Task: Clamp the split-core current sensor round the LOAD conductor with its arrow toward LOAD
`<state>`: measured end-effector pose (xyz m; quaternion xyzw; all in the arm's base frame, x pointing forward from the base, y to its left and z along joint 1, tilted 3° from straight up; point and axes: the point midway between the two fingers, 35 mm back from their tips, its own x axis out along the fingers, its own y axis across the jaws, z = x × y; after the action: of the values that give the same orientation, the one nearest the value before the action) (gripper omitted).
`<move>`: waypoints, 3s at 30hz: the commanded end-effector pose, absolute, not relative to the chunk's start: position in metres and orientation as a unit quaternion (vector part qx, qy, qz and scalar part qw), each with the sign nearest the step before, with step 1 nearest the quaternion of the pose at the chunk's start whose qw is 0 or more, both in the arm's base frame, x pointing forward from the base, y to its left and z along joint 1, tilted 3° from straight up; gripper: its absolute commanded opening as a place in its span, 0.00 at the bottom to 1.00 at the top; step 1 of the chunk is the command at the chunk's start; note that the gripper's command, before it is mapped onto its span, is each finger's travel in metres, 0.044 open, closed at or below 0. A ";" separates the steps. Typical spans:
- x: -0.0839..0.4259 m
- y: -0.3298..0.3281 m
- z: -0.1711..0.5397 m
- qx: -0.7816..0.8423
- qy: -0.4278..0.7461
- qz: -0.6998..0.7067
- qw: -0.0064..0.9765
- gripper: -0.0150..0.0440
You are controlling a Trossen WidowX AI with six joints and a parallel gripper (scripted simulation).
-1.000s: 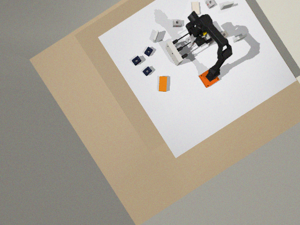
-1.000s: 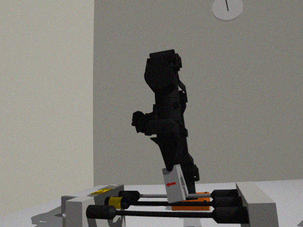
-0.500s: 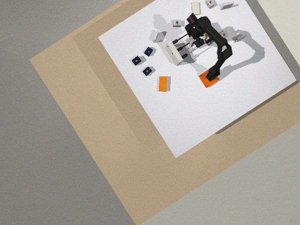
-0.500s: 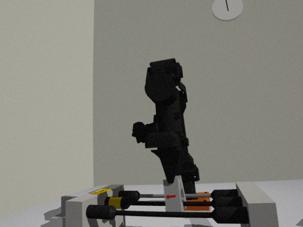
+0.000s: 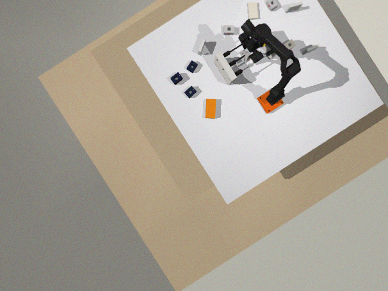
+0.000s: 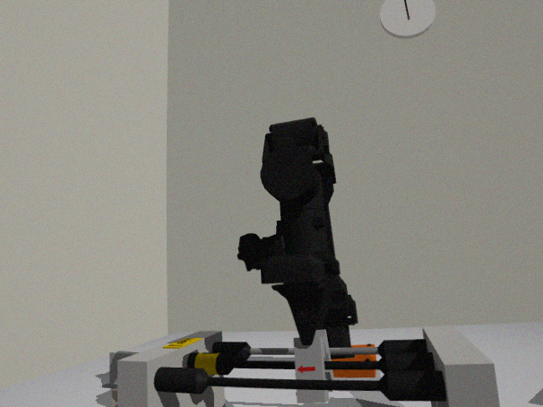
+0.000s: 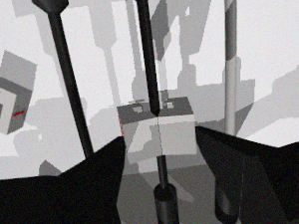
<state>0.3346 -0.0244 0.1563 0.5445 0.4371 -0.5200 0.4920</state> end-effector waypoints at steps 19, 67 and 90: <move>0.335 -0.024 0.157 0.545 0.437 -0.520 0.492 0.25; 0.336 -0.024 0.148 0.545 0.437 -0.520 0.492 1.00; 0.339 -0.024 0.095 0.547 0.438 -0.519 0.490 1.00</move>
<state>0.3399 -0.0251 0.1020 0.5462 0.4352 -0.5188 0.4931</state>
